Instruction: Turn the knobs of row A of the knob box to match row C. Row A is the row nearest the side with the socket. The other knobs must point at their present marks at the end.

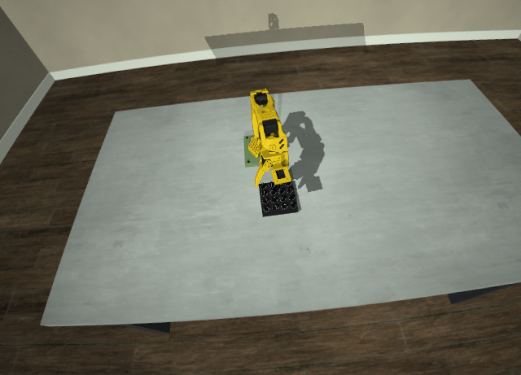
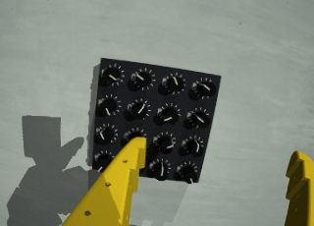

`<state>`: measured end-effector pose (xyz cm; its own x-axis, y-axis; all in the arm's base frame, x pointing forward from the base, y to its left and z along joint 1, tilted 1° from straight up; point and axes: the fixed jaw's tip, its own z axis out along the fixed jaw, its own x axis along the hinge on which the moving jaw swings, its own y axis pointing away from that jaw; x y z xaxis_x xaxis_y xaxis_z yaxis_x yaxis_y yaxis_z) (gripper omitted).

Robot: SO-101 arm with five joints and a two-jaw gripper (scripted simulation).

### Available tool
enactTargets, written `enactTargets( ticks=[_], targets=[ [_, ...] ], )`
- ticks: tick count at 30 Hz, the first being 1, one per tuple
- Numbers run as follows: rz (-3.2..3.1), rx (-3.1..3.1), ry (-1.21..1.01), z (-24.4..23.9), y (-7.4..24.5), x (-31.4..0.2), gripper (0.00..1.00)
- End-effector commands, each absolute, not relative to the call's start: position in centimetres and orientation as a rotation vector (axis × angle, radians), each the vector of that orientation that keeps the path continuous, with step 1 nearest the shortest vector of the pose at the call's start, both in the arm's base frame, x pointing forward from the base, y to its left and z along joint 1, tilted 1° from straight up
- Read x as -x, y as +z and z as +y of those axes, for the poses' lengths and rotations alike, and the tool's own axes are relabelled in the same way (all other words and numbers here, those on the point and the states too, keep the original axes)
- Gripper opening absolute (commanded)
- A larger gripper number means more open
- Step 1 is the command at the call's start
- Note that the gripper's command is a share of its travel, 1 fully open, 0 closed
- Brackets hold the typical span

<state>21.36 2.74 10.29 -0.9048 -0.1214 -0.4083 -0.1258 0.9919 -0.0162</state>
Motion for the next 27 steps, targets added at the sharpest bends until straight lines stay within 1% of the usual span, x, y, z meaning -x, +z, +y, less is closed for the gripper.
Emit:
enactTargets(
  ticks=[1,27],
  targets=[
    [2.711,0.164,0.019,2.78,10.28,-21.62,0.40],
    [2.712,0.176,0.016,2.75,10.36,-21.35,0.40]
  ],
)
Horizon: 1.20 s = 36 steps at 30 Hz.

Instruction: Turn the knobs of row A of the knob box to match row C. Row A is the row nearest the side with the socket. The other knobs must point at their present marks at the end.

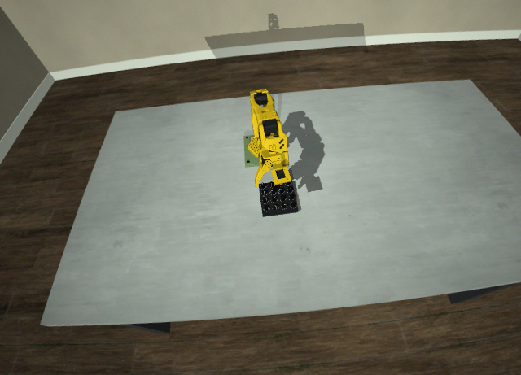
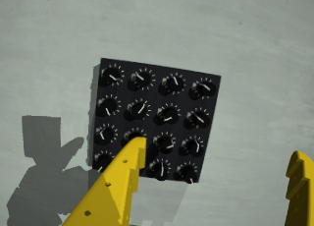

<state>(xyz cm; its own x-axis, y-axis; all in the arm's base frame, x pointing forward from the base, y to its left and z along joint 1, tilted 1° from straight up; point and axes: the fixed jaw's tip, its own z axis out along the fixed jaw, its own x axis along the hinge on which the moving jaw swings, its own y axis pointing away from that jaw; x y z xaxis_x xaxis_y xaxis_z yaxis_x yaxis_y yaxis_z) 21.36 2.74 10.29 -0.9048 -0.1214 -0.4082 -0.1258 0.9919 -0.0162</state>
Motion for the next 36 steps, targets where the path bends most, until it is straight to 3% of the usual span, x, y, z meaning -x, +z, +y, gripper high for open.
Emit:
enactTargets(
  ticks=[1,23,36],
  targets=[
    [2.713,0.176,0.016,2.7,10.3,-21.3,0.40],
    [3.093,0.200,0.002,2.4,5.9,-17.5,0.40],
    [3.146,0.204,0.000,2.3,5.4,-16.9,0.40]
  ],
)
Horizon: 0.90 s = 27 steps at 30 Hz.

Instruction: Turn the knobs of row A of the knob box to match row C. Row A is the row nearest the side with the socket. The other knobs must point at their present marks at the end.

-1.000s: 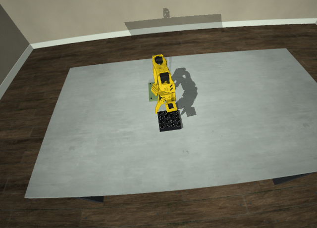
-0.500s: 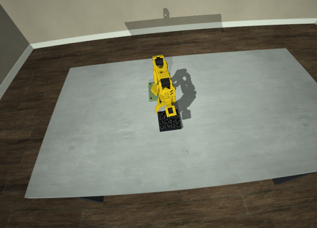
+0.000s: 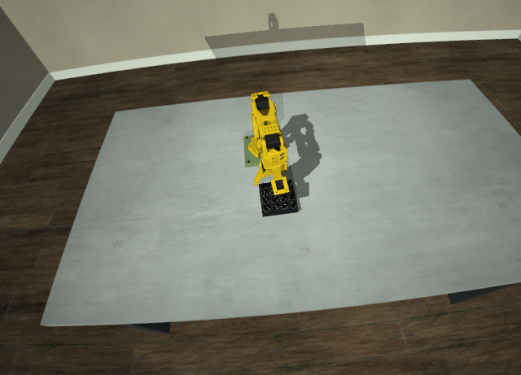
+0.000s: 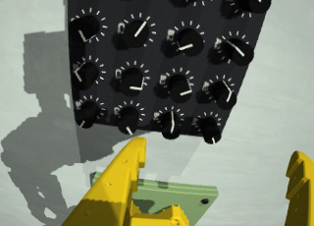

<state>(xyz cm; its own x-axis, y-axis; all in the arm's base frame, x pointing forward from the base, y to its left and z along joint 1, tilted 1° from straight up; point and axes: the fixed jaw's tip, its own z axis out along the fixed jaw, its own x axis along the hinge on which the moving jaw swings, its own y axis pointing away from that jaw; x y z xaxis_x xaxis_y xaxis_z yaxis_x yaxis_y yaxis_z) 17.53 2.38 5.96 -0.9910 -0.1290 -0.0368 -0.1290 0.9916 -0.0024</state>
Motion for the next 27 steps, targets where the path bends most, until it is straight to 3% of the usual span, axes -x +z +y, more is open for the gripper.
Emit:
enactTargets(
  ticks=[1,27],
  targets=[
    [3.146,0.204,0.000,2.34,5.42,-16.88,0.40],
    [3.129,0.382,0.001,2.23,5.42,-16.80,0.39]
  ],
)
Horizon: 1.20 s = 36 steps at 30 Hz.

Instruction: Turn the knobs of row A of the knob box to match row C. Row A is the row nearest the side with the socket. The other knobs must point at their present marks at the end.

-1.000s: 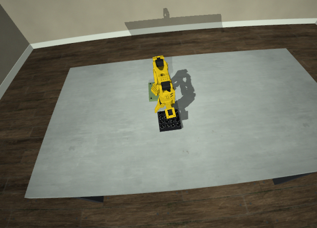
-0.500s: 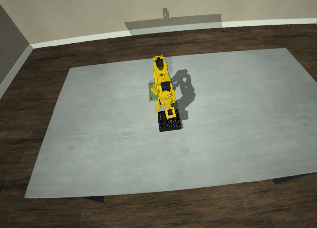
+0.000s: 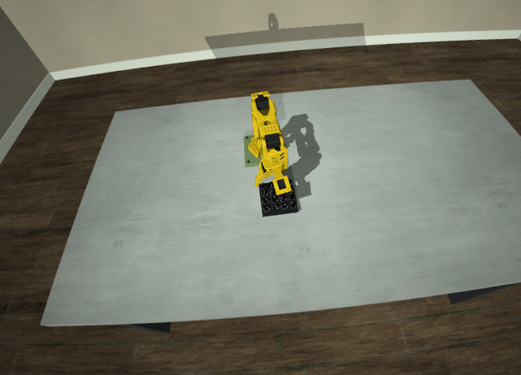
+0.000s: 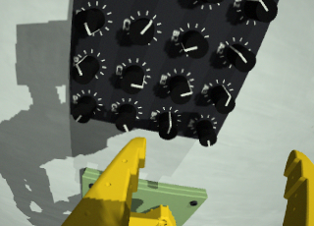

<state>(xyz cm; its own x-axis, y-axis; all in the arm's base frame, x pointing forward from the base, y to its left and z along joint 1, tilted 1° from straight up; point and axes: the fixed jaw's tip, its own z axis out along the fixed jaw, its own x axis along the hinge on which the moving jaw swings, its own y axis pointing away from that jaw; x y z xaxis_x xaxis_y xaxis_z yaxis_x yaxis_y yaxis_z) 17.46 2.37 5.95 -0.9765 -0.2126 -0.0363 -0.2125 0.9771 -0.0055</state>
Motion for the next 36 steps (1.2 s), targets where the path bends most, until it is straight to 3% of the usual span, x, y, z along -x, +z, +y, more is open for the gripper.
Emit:
enactTargets(
  ticks=[1,36],
  targets=[
    [3.127,0.400,0.001,2.22,5.42,-16.79,0.39],
    [2.809,1.429,0.007,1.37,5.42,-16.40,0.34]
  ],
)
